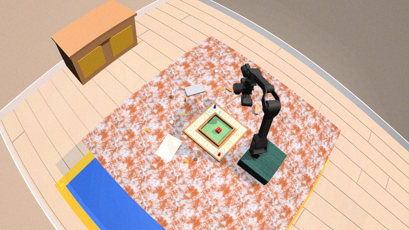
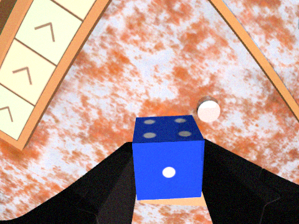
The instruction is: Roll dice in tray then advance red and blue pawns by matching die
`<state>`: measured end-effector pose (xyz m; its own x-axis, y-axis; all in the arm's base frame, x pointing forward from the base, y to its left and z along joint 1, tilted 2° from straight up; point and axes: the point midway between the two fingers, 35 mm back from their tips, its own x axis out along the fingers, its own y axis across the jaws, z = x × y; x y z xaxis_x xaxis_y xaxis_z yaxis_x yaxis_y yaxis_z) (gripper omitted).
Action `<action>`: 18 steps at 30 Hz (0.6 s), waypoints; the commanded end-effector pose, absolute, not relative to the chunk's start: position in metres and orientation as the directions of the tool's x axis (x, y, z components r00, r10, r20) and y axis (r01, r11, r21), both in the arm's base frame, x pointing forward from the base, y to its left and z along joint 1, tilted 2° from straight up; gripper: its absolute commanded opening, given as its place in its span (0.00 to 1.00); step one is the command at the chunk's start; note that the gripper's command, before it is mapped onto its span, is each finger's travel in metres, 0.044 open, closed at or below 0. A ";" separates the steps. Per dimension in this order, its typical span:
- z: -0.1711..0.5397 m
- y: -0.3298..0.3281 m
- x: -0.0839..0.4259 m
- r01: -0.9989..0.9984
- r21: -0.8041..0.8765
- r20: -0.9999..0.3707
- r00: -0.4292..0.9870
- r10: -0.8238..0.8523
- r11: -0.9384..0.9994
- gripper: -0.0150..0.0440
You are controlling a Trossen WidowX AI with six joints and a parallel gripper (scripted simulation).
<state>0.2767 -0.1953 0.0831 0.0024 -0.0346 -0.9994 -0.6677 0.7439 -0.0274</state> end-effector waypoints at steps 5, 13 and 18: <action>0.090 -0.182 0.282 -0.645 -0.025 -0.999 0.001 -0.032 0.764 0.25; 0.082 -0.139 0.301 -0.554 -0.025 -1.000 0.003 -0.028 0.832 0.25; 0.077 -0.111 0.310 -0.493 -0.024 -1.000 0.005 -0.025 0.870 0.25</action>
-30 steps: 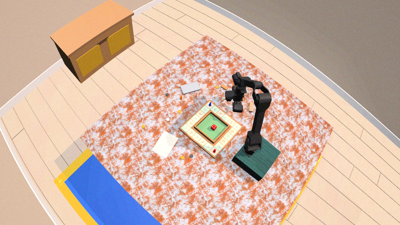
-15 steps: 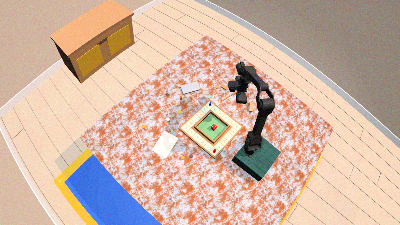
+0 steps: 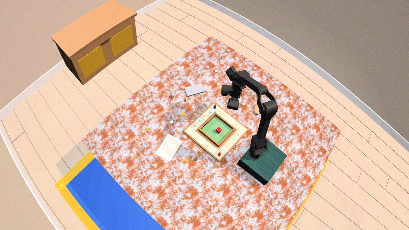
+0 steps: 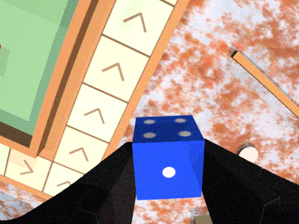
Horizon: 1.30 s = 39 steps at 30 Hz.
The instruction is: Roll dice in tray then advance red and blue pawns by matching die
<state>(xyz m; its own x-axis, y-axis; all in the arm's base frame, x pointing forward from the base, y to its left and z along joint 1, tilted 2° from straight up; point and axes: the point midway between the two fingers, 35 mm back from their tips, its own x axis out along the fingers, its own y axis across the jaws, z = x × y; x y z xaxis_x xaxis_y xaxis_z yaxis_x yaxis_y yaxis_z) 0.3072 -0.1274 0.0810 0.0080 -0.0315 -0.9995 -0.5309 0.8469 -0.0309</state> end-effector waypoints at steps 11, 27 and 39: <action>0.065 -0.048 0.320 -0.351 -0.020 -1.000 0.006 -0.019 0.936 0.25; 0.049 0.041 0.311 -0.130 -0.012 -1.000 0.003 -0.012 0.991 0.25; 0.039 0.060 0.310 -0.087 -0.014 -0.993 0.121 -0.003 0.996 0.25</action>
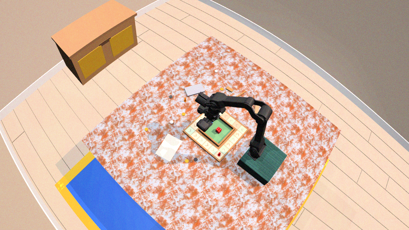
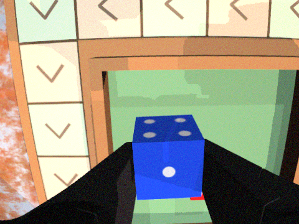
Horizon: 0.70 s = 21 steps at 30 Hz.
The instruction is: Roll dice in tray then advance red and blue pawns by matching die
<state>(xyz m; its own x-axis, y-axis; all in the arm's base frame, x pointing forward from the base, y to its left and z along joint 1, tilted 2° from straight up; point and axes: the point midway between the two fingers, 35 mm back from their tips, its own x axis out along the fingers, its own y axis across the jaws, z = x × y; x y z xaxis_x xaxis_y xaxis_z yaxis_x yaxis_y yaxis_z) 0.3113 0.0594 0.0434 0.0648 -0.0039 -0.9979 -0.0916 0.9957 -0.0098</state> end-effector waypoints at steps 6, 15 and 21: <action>0.033 0.061 0.317 -0.092 -0.019 -0.948 0.319 0.012 0.996 0.25; 0.028 0.062 0.321 -0.089 -0.020 -0.808 0.588 0.037 0.996 0.25; 0.027 0.063 0.323 -0.082 -0.012 -0.677 0.734 0.052 0.997 0.25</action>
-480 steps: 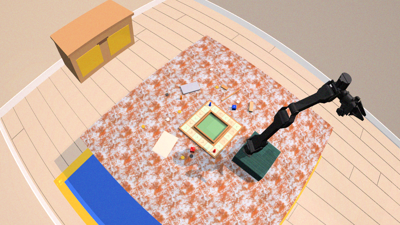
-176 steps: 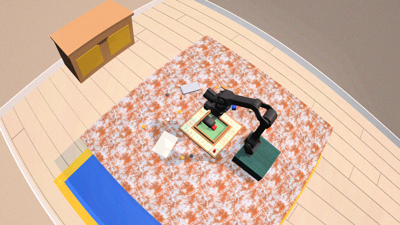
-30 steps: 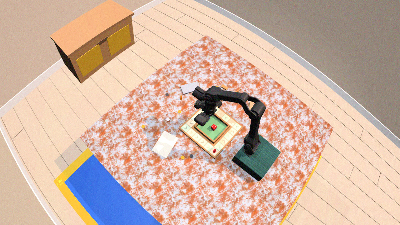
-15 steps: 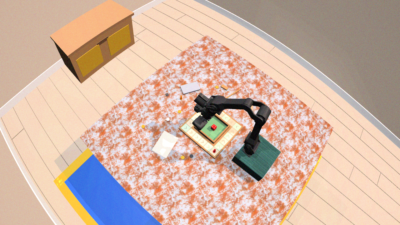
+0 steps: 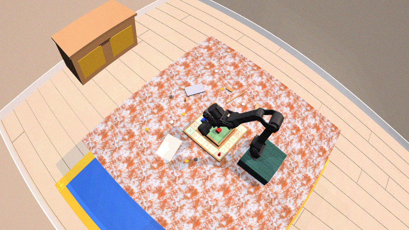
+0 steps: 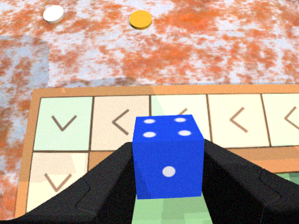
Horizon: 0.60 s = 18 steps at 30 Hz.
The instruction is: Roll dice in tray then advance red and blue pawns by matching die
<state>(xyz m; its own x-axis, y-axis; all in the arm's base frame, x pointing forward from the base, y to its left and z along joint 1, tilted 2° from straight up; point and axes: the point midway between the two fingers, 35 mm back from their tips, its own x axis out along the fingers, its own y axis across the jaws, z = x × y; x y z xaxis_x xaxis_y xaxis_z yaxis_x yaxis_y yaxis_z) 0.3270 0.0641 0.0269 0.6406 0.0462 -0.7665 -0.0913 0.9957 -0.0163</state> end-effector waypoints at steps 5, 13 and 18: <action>0.027 0.063 0.324 -0.081 -0.011 -0.660 0.749 0.054 0.997 0.25; 0.061 0.060 0.292 -0.081 -0.011 -0.662 0.748 0.054 0.997 0.25; 0.065 0.058 0.282 -0.081 -0.011 -0.662 0.747 0.054 0.997 0.25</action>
